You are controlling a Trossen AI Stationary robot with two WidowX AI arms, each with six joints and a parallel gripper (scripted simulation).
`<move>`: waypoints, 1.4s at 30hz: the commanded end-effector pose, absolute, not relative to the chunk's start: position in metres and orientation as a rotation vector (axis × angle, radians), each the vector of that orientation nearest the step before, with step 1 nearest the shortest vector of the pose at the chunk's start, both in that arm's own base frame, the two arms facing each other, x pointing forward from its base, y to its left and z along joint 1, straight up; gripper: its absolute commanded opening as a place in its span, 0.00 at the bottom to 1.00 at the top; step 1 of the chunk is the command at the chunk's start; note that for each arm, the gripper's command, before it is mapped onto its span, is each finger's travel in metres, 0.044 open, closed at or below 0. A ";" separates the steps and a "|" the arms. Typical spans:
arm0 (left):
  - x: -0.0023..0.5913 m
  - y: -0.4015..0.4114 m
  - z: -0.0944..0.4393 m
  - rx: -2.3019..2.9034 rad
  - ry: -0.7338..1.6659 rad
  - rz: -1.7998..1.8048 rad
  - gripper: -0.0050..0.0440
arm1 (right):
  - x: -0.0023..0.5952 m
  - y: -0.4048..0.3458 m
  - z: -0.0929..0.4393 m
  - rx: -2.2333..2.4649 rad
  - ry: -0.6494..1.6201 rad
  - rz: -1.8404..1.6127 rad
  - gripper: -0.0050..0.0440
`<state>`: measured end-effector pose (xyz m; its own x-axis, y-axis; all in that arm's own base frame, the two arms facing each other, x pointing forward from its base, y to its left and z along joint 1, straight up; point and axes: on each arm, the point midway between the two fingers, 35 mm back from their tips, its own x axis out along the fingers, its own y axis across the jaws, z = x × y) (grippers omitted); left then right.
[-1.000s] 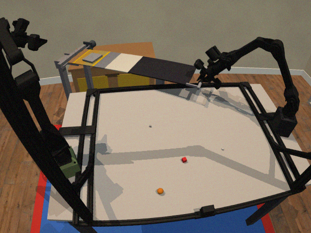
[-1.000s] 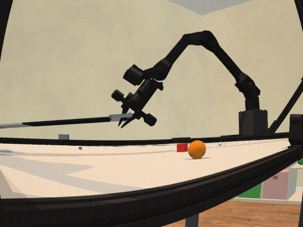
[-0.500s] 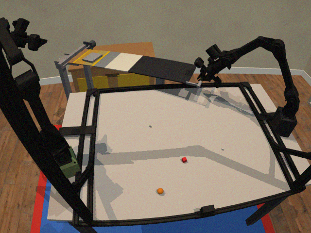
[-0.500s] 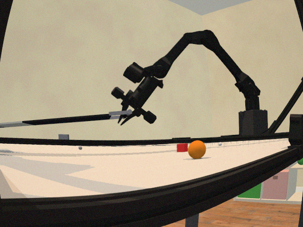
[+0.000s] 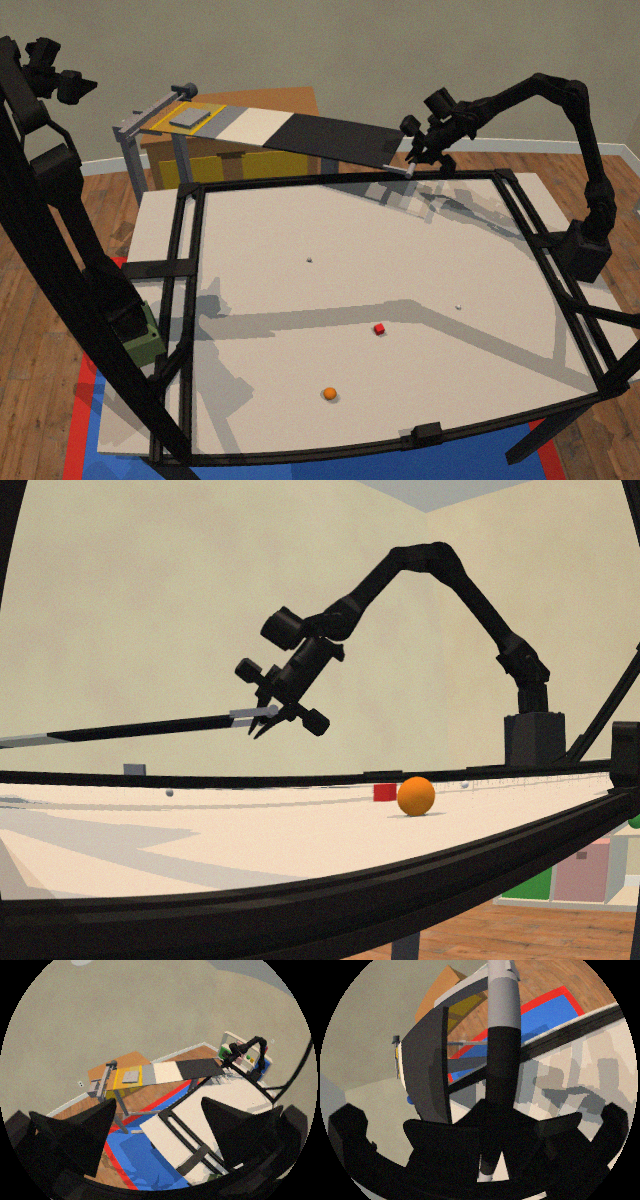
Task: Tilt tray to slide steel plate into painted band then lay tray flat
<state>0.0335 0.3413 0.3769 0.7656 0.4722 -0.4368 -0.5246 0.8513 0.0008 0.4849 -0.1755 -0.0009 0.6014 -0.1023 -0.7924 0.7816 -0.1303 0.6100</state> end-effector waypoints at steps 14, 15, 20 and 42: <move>0.034 0.341 0.377 -0.124 0.440 0.541 1.00 | 0.480 -0.176 0.016 1.522 0.597 -0.843 0.10; 0.034 0.341 0.377 -0.124 0.440 0.541 1.00 | 0.480 -0.176 0.017 1.522 0.597 -0.842 0.10; 0.034 0.341 0.377 -0.124 0.440 0.541 1.00 | 0.481 -0.176 0.021 1.523 0.593 -0.839 0.10; 0.034 0.341 0.377 -0.124 0.440 0.541 1.00 | 0.481 -0.176 0.025 1.524 0.590 -0.836 0.10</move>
<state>0.0335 0.3413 0.3769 0.7656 0.4722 -0.4368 -0.5246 0.8513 0.0008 0.4875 -0.1760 0.0206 0.6204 -0.1074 -0.7769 0.7663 -0.1277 0.6297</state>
